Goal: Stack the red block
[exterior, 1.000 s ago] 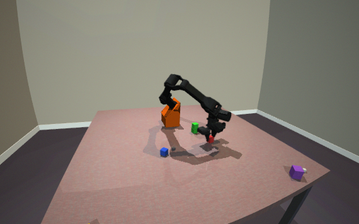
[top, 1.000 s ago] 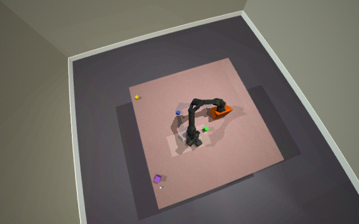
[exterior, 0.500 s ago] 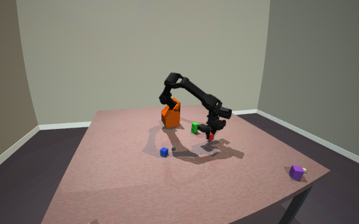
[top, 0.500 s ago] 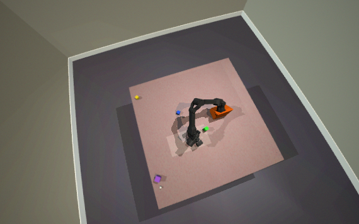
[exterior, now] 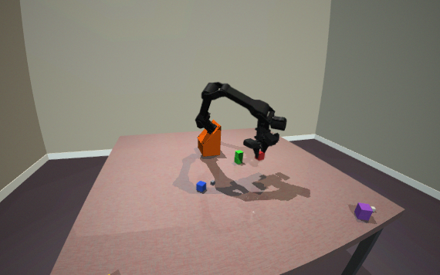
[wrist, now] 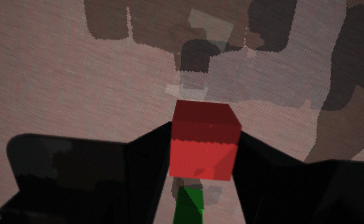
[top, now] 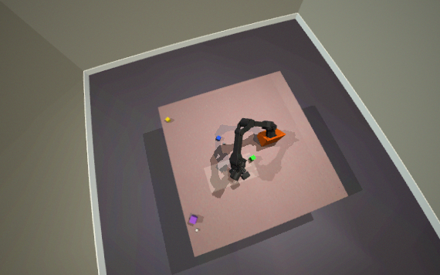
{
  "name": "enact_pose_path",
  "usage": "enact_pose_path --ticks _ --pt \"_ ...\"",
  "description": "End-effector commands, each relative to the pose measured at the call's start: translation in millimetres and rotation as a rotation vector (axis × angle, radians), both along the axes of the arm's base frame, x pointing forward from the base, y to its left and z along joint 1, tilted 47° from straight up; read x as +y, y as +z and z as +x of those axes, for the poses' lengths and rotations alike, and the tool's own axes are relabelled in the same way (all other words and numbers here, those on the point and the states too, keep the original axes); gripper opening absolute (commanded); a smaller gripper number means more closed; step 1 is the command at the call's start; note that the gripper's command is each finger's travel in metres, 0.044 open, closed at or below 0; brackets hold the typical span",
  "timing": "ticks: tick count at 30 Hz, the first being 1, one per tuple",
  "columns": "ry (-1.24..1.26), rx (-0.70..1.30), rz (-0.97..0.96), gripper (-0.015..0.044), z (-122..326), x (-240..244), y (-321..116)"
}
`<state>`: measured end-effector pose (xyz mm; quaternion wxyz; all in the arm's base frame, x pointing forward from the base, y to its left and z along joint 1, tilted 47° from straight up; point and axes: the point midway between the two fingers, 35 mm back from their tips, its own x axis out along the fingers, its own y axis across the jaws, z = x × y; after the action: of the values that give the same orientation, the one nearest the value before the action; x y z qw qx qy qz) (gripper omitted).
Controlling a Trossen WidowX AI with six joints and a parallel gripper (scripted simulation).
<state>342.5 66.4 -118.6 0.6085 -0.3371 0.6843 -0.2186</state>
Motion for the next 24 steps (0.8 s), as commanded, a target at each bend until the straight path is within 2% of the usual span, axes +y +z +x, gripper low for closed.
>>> enact_pose_path --ticks 1,13,24 --pt "-0.005 -0.003 0.004 0.0 0.8 15.9 15.5" --pt "-0.005 -0.003 0.005 0.0 -0.4 24.0 21.7" --pt "-0.004 -0.001 0.009 0.0 -39.6 27.5 28.3"
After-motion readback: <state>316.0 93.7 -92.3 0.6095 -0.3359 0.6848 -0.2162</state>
